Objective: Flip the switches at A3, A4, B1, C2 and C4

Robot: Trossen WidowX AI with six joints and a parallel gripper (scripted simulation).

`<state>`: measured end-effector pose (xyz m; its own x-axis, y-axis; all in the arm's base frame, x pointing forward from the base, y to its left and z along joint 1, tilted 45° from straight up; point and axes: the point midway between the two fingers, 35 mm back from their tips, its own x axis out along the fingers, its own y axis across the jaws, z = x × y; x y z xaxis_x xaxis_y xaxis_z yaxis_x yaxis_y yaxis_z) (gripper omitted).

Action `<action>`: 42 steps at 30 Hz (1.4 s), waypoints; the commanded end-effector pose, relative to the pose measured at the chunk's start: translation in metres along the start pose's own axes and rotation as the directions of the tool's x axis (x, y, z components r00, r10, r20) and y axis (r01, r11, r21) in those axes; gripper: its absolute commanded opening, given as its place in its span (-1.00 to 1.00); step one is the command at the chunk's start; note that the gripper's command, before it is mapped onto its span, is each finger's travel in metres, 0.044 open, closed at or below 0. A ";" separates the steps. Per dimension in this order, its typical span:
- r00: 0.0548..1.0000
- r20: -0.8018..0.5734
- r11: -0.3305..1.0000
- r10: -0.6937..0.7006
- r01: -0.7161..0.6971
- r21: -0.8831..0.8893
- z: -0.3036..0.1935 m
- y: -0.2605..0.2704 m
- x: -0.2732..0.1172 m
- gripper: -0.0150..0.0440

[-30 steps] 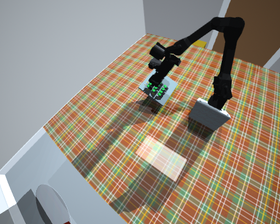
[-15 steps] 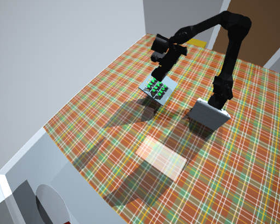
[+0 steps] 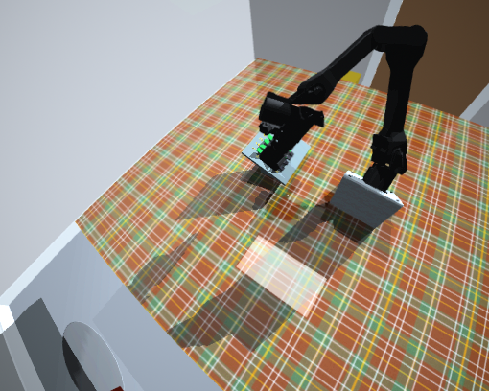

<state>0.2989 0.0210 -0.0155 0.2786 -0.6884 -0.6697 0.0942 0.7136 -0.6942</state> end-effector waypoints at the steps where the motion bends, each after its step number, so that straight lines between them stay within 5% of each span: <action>1: 1.000 0.000 1.000 -0.010 0.010 -0.018 -0.006 0.000 0.011 -0.49; 42: 1.000 0.000 1.000 -0.011 0.011 -0.018 -0.007 -0.001 0.035 -0.49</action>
<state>0.3029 -0.0034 -0.0401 0.2779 -0.6926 -0.6657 0.0862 0.7081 -0.7008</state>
